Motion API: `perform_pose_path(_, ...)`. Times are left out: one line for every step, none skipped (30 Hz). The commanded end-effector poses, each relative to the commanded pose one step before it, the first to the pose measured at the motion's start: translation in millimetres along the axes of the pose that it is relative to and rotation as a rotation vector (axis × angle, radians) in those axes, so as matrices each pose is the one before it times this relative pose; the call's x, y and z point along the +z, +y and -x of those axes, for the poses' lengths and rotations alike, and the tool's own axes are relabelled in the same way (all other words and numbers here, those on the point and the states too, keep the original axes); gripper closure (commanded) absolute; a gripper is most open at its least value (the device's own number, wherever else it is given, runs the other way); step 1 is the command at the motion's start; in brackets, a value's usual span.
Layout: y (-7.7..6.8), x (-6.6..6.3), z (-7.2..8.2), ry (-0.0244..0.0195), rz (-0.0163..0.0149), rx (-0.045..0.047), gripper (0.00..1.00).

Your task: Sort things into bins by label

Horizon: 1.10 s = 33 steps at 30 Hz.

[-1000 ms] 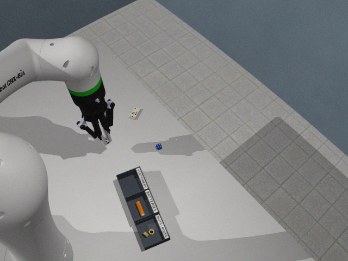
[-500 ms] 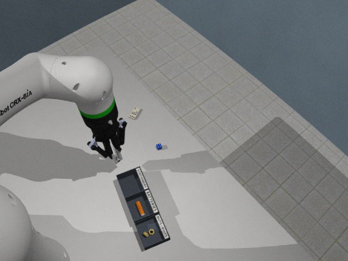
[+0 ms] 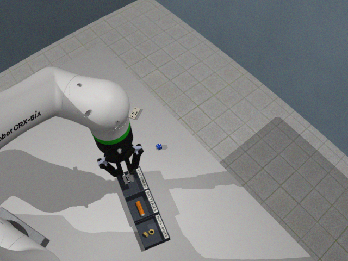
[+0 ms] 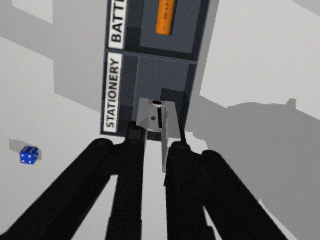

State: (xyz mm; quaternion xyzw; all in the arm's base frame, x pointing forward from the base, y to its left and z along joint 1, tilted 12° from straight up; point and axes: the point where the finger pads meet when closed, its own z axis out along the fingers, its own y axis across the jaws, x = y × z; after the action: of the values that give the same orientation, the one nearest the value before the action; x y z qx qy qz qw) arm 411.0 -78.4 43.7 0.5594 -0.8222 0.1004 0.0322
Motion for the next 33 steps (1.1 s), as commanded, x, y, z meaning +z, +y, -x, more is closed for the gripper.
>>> perform_pose_path(-1.75,-0.28,-5.23,-0.00169,0.0,-0.00203,0.85)
perform_pose_path(-0.06,0.0,-0.01,0.0,0.0,0.0,0.85)
perform_pose_path(-0.02,0.0,0.13,0.0,0.0,0.0,0.85)
perform_pose_path(0.03,0.0,0.19,0.0,0.0,0.0,0.85)
perform_pose_path(0.05,0.0,0.2,0.0,0.0,0.0,0.85)
perform_pose_path(0.05,0.0,0.19,0.0,0.0,0.0,0.85)
perform_pose_path(0.05,0.0,0.18,0.0,0.0,0.0,0.85)
perform_pose_path(0.05,0.0,0.16,0.0,0.0,0.0,0.85)
perform_pose_path(0.04,0.0,0.15,0.0,0.0,0.0,0.85)
perform_pose_path(0.04,0.0,0.13,0.0,0.0,0.0,0.85)
perform_pose_path(0.03,0.0,0.11,0.0,0.0,0.0,0.85)
perform_pose_path(0.03,0.0,0.1,0.0,0.0,0.0,0.85)
perform_pose_path(0.03,0.0,0.09,0.0,0.0,0.0,0.85)
perform_pose_path(0.0,2.0,0.0,0.0,0.0,0.0,0.85)
perform_pose_path(0.0,2.0,0.0,0.0,0.0,0.0,0.85)
perform_pose_path(0.0,0.0,0.0,0.0,0.0,0.0,0.85)
perform_pose_path(0.0,0.0,0.0,0.0,0.0,0.0,0.85)
perform_pose_path(0.0,2.0,0.0,0.0,0.0,0.0,0.85)
perform_pose_path(0.0,2.0,0.0,0.0,0.0,0.0,0.85)
perform_pose_path(0.0,2.0,0.0,0.0,0.0,0.0,0.85)
perform_pose_path(0.0,2.0,0.0,0.0,0.0,0.0,0.85)
perform_pose_path(0.0,2.0,0.0,0.0,0.0,0.0,0.85)
perform_pose_path(0.0,2.0,0.0,0.0,0.0,0.0,0.85)
perform_pose_path(0.0,2.0,0.0,0.0,0.0,0.0,0.85)
perform_pose_path(0.0,2.0,0.0,0.0,0.0,0.0,0.85)
perform_pose_path(0.0,2.0,0.0,0.0,0.0,0.0,0.85)
perform_pose_path(0.0,2.0,0.0,0.0,0.0,0.0,0.85)
perform_pose_path(0.0,2.0,0.0,0.0,0.0,0.0,0.85)
perform_pose_path(0.0,2.0,0.0,0.0,0.0,0.0,0.85)
perform_pose_path(0.0,2.0,0.0,0.0,0.0,0.0,0.85)
perform_pose_path(0.0,2.0,0.0,0.0,0.0,0.0,0.85)
perform_pose_path(0.0,2.0,0.0,0.0,0.0,0.0,0.85)
perform_pose_path(0.0,0.0,0.0,0.0,0.0,0.0,0.85)
